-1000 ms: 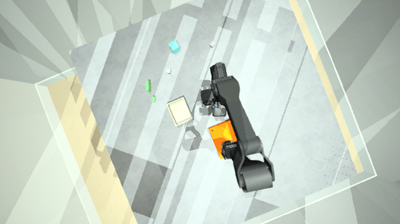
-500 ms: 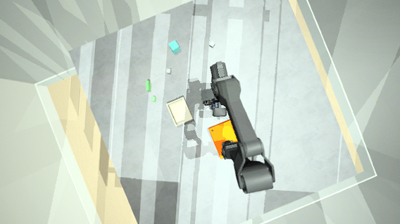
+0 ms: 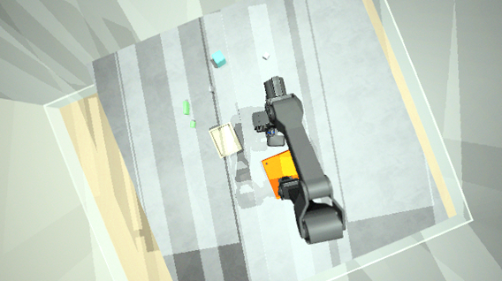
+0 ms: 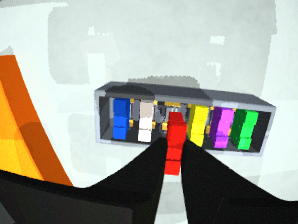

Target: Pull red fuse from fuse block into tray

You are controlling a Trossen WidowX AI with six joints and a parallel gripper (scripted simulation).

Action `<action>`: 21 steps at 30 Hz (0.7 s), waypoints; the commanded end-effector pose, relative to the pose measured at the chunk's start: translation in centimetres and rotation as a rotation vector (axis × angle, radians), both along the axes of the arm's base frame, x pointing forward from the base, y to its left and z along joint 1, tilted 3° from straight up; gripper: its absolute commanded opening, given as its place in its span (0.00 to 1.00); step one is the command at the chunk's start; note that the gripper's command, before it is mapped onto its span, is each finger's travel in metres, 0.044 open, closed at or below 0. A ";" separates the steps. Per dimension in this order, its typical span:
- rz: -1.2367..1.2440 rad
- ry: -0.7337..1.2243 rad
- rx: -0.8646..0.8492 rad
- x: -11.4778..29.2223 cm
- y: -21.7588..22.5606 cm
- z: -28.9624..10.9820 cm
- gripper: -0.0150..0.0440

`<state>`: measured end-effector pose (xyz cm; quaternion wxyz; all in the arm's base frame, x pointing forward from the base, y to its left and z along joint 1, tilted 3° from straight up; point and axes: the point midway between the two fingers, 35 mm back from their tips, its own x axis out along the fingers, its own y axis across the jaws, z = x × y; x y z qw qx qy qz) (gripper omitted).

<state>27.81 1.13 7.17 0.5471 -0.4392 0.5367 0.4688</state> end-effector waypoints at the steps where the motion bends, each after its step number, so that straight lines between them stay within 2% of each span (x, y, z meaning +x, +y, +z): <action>1: 0.002 -0.001 -0.003 0.0 -0.1 0.3 0.25; 21: 0.002 -0.002 -0.003 0.2 0.6 2.5 0.25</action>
